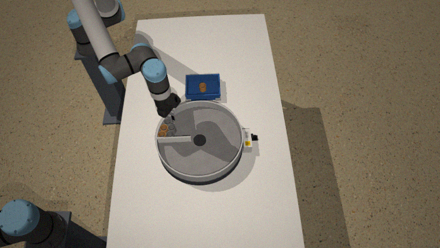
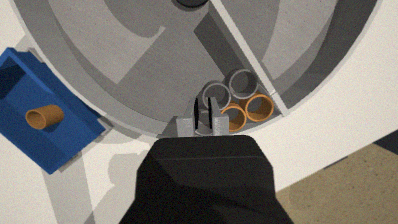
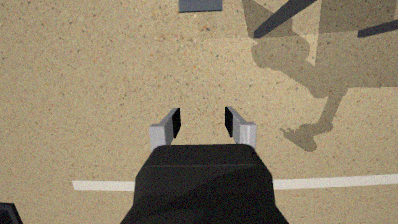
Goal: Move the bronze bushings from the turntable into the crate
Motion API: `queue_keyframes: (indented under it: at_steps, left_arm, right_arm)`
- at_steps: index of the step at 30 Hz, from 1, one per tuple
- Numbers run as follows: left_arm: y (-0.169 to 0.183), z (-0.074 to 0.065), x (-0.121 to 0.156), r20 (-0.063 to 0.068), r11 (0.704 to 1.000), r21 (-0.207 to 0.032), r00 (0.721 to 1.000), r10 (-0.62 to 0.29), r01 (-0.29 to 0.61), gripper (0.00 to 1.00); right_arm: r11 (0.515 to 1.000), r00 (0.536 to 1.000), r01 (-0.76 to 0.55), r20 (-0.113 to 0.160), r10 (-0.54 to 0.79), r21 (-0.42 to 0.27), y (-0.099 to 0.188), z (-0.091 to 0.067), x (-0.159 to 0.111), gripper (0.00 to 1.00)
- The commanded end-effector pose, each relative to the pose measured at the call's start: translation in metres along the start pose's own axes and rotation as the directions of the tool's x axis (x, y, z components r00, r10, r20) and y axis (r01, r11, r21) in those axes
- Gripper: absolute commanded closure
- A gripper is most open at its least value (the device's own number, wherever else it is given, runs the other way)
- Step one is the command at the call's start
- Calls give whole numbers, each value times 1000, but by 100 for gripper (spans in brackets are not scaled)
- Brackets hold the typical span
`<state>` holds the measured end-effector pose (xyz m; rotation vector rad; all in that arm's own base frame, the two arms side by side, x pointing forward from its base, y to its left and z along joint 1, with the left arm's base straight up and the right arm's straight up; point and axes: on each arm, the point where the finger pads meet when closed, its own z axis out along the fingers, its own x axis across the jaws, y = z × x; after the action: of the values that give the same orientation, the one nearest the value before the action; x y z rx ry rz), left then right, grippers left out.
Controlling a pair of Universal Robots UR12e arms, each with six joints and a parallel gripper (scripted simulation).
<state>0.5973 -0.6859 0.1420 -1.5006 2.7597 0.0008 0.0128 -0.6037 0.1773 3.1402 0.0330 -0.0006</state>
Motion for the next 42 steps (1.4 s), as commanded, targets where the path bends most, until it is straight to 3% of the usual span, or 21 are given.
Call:
queue_keyframes:
  at_steps: [1, 42]
  left_arm:
    - [-2, -3, 3, -2, 1000, 3, 1000, 3, -3, 64]
    - [-4, -3, 5, -3, 1000, 4, 1000, 3, -3, 64]
  right_arm:
    - [1000, 1000, 1, 0, -1, 1, 0, 0, 1, 0]
    - [1000, 1000, 1, 0, -1, 1, 0, 0, 1, 0]
